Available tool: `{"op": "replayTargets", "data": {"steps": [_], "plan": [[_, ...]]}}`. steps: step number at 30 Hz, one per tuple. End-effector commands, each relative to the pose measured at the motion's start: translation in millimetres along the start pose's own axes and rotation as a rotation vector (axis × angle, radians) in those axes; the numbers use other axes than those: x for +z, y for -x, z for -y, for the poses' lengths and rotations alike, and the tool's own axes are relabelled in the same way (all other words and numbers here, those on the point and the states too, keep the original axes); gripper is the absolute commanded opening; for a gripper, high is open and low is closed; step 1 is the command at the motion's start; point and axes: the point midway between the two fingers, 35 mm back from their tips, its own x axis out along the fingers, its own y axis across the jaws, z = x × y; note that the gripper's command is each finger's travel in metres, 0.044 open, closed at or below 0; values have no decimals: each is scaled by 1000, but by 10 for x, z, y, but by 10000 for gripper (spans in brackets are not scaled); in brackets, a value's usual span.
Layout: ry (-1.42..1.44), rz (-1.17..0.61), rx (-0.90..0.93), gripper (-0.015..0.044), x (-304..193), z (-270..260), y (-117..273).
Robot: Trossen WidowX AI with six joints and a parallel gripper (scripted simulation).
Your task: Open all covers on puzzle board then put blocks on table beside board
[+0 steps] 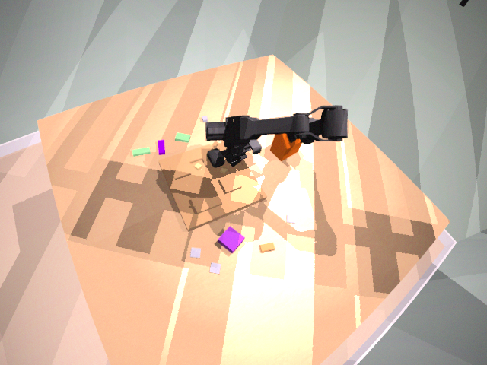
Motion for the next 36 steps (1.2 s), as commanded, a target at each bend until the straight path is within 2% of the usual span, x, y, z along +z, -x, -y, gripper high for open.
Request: {"op": "replayTargets", "data": {"steps": [1,36], "plan": [[-6,-5,-3,0,7,-51,-12],[-4,-4,-1,0,201,-386,-9]]}}
